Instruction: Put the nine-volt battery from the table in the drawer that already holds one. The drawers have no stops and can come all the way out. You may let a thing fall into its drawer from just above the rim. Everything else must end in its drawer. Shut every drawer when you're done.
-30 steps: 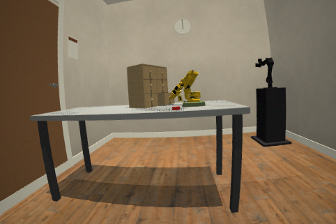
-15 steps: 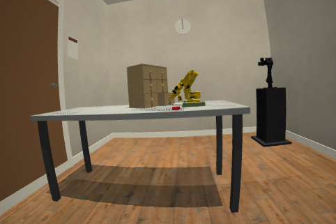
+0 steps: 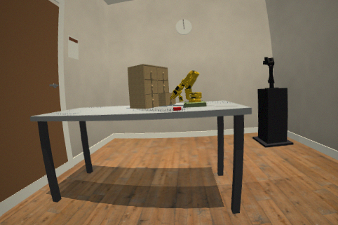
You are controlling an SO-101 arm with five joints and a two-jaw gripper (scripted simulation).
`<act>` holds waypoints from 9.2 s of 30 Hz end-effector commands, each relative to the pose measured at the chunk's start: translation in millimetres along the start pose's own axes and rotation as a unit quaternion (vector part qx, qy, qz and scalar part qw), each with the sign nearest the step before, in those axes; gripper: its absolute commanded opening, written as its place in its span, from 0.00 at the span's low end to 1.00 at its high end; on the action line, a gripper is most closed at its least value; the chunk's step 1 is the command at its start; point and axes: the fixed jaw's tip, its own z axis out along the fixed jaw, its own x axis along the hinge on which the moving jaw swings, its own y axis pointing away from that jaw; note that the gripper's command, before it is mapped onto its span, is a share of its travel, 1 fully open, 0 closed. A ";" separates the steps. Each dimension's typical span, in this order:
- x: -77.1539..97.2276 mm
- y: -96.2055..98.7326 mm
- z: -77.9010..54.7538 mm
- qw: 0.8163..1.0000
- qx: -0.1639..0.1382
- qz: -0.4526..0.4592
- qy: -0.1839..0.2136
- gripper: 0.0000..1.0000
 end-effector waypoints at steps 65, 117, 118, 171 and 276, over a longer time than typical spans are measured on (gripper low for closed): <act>5.0 -4.8 3.4 1.000 0.009 0.000 0.004 0.00; 34.8 -14.5 34.9 1.000 0.023 -0.005 0.005 0.00; 35.7 -14.7 35.8 1.000 0.023 -0.005 0.005 0.00; 50.5 -15.5 49.6 1.000 0.023 -0.010 0.008 0.06; 19.1 -11.9 -86.8 0.990 0.025 0.009 -0.135 0.21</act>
